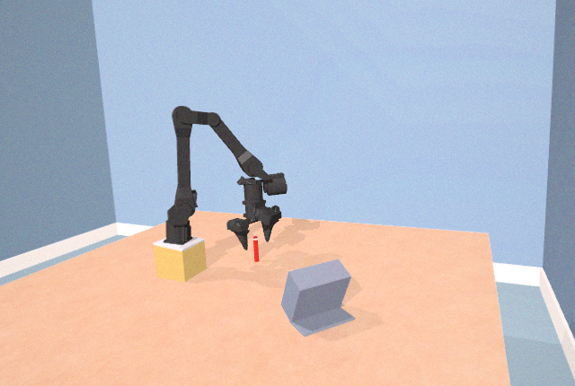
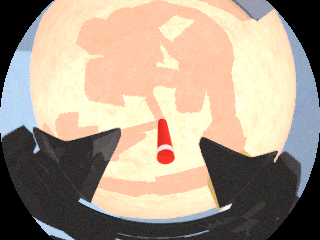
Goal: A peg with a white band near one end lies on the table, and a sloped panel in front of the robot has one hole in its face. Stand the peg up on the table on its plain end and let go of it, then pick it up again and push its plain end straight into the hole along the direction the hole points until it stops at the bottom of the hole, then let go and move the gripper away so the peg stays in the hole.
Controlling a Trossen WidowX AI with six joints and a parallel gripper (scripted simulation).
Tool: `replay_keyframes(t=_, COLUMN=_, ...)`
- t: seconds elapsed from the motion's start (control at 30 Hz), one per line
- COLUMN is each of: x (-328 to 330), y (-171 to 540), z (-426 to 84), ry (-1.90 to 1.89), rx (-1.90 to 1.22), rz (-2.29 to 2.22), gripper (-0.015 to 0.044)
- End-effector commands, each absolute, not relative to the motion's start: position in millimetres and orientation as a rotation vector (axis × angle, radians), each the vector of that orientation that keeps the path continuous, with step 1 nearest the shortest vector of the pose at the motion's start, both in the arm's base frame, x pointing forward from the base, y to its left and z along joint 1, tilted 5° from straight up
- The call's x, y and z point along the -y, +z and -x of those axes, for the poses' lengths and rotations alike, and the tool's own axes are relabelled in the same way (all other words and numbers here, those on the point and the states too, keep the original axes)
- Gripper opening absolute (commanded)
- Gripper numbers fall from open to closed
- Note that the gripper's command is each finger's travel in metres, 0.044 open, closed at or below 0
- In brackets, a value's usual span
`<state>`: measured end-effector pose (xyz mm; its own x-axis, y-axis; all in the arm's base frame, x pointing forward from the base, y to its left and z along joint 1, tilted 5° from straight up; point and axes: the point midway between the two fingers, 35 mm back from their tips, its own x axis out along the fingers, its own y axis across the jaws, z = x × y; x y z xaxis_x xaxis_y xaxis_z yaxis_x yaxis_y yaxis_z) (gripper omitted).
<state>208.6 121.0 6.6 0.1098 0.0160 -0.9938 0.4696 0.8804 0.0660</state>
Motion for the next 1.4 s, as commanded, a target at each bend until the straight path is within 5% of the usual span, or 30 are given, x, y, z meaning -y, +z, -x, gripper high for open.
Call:
replay_keyframes(t=0.0, x=-120.2, y=-2.8, z=-206.8, ry=-0.347, rx=-1.441, rz=-0.41, gripper=0.044)
replay_keyframes(t=0.2, x=-119.9, y=-6.6, z=-206.7, ry=-0.347, rx=-1.441, rz=-0.41, gripper=0.044)
replay_keyframes(t=0.73, x=-120.2, y=-2.9, z=-208.1, ry=-0.35, rx=-1.435, rz=-0.413, gripper=0.002)
replay_keyframes(t=1.37, x=-121.8, y=37.4, z=-207.7, ry=-0.348, rx=-1.437, rz=-0.412, gripper=0.0)
